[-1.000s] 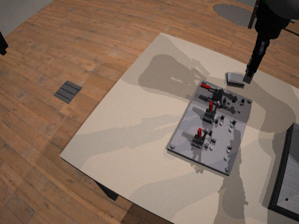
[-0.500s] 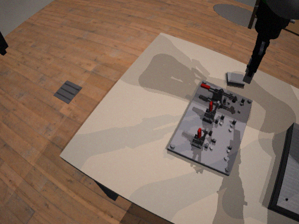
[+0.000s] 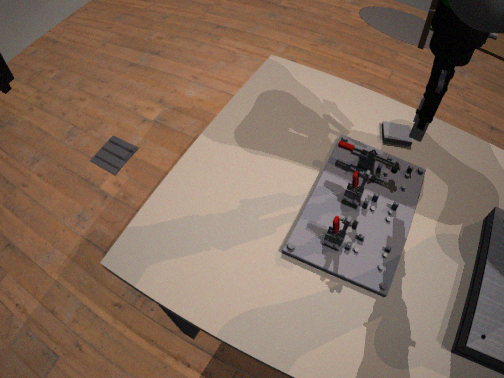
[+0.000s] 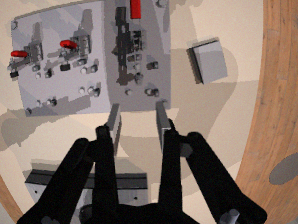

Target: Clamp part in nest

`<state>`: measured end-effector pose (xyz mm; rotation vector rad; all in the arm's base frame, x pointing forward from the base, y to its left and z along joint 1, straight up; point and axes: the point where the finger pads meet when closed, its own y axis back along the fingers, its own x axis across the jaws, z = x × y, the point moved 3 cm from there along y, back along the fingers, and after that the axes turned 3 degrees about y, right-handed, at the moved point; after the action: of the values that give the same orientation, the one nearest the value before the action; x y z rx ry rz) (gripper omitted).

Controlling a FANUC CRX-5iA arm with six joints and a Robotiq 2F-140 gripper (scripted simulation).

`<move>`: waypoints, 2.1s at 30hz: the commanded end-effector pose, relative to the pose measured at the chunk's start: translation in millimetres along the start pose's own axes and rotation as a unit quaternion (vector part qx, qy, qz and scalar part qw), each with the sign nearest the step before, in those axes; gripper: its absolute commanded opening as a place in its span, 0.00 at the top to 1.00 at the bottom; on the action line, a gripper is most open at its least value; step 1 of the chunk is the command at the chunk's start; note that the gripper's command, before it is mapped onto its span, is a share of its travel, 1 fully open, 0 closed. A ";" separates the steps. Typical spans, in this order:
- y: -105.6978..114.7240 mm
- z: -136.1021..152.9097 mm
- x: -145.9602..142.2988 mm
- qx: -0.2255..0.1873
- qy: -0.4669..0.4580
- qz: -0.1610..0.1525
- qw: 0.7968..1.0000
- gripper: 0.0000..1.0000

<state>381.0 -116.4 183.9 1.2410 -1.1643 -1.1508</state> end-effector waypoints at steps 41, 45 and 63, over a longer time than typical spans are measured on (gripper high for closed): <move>0.2 -134.9 7.9 0.000 0.000 0.000 1.000 0.72; -0.1 -134.9 7.9 0.000 0.000 0.000 1.000 0.72; -39.1 -134.9 7.9 0.000 0.000 0.000 1.000 0.72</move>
<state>516.0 -115.0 155.8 1.2409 -1.1640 -1.1510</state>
